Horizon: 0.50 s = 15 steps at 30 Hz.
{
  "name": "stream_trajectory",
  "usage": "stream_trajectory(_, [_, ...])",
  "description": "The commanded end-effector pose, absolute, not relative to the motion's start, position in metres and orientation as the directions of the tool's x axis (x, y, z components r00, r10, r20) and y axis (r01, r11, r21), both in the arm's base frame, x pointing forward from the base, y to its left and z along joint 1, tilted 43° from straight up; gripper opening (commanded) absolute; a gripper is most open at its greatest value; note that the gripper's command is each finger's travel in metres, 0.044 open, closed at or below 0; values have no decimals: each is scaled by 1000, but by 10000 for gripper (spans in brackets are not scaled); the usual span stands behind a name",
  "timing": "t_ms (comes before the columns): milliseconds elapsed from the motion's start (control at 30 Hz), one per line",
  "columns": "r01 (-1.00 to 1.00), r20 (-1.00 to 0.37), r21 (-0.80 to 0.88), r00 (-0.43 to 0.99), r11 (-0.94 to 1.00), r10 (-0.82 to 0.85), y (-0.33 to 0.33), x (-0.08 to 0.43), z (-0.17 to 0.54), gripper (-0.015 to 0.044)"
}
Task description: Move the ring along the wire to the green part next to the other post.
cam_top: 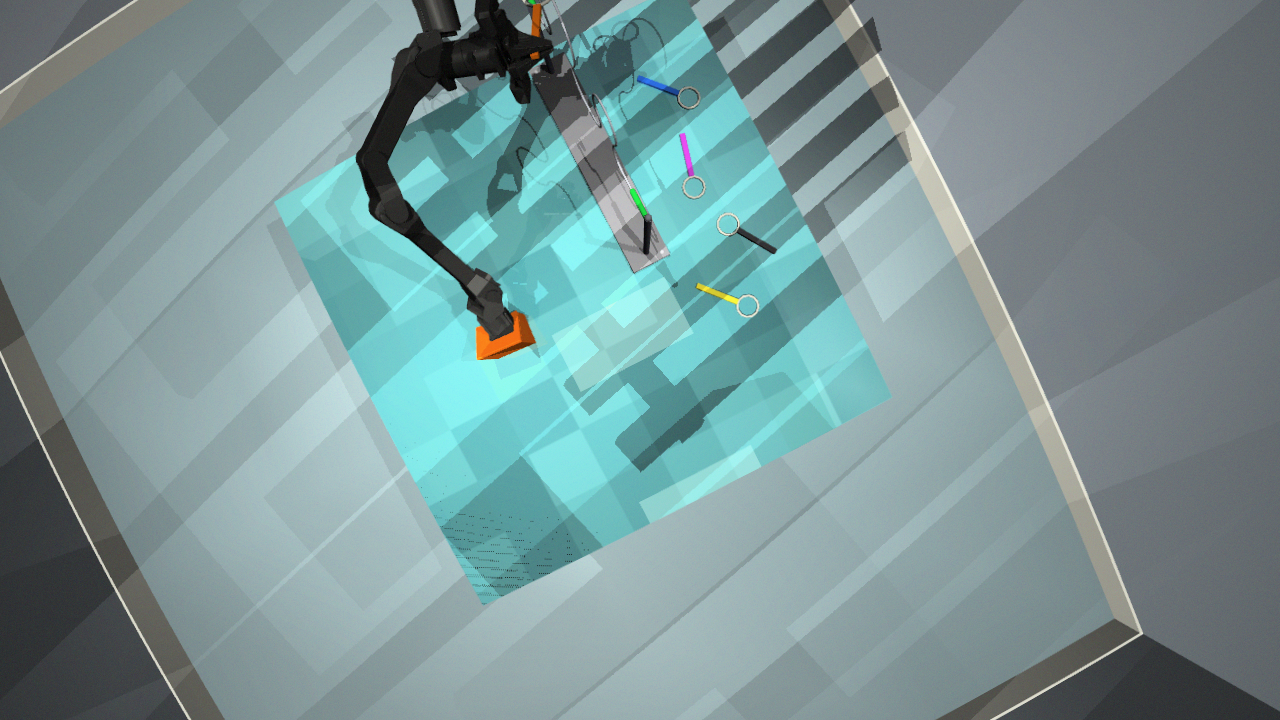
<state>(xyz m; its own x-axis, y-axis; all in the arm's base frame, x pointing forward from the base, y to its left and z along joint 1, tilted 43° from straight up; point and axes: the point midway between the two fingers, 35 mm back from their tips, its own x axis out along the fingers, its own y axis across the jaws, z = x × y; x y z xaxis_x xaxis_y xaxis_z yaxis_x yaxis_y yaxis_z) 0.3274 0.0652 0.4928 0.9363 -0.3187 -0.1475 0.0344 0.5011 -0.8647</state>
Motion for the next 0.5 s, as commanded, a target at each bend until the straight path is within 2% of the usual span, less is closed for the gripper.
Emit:
stream_trajectory(0, [36,-160,-837,938,546,-306,66,327,494,-150])
stream_trajectory(467, [17,-220,-730,941,683,-258,70,327,489,-150])
